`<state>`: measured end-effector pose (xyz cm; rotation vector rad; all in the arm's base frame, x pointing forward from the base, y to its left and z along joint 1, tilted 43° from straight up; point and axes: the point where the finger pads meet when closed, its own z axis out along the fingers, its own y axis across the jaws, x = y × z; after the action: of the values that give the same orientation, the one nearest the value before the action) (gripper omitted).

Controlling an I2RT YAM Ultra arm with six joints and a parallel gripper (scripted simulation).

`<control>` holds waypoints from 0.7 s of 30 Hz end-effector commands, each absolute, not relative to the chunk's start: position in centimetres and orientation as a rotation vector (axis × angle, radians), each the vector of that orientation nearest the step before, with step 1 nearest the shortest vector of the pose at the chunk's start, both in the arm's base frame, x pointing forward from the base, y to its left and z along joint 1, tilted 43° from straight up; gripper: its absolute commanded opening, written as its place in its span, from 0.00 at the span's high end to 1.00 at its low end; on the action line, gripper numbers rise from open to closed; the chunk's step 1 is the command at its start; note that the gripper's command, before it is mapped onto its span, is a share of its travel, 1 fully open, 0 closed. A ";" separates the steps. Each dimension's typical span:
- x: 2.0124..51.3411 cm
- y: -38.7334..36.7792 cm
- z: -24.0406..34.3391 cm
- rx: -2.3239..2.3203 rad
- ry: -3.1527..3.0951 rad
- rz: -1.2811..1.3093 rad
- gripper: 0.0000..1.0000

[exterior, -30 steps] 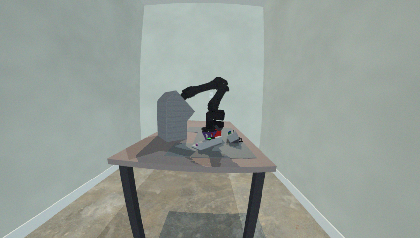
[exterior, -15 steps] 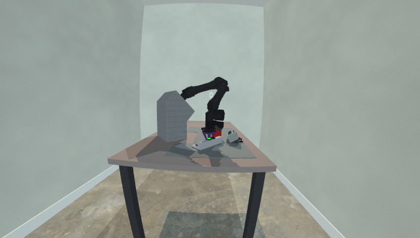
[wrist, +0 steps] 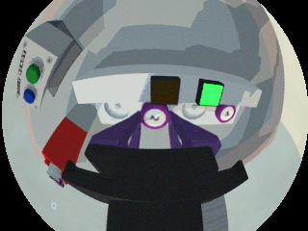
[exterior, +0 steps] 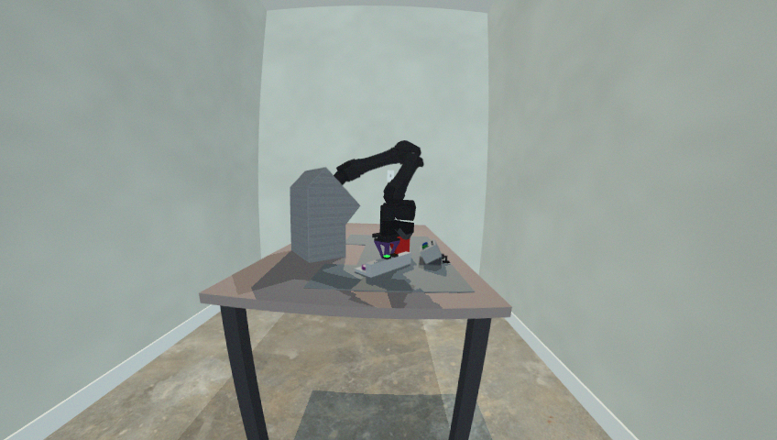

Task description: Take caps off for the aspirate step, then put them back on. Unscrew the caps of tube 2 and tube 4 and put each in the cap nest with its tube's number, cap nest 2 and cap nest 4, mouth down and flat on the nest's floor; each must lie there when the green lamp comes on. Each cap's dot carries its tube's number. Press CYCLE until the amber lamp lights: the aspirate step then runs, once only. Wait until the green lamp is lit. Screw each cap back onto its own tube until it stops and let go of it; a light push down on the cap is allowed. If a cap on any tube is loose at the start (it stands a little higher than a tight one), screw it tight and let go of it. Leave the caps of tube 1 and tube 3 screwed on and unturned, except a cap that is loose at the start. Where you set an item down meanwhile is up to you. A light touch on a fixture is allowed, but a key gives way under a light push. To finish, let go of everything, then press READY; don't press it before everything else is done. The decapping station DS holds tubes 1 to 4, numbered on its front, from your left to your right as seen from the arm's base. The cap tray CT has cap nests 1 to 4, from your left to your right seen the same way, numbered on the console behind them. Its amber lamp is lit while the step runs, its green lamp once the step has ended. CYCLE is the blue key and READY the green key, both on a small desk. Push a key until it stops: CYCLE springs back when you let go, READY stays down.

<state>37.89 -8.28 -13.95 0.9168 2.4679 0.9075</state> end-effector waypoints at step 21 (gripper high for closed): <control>32.2 -13.6 -5.8 0.927 2.458 0.904 1.00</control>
<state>33.29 -13.00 -6.85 0.9269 2.4504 0.8928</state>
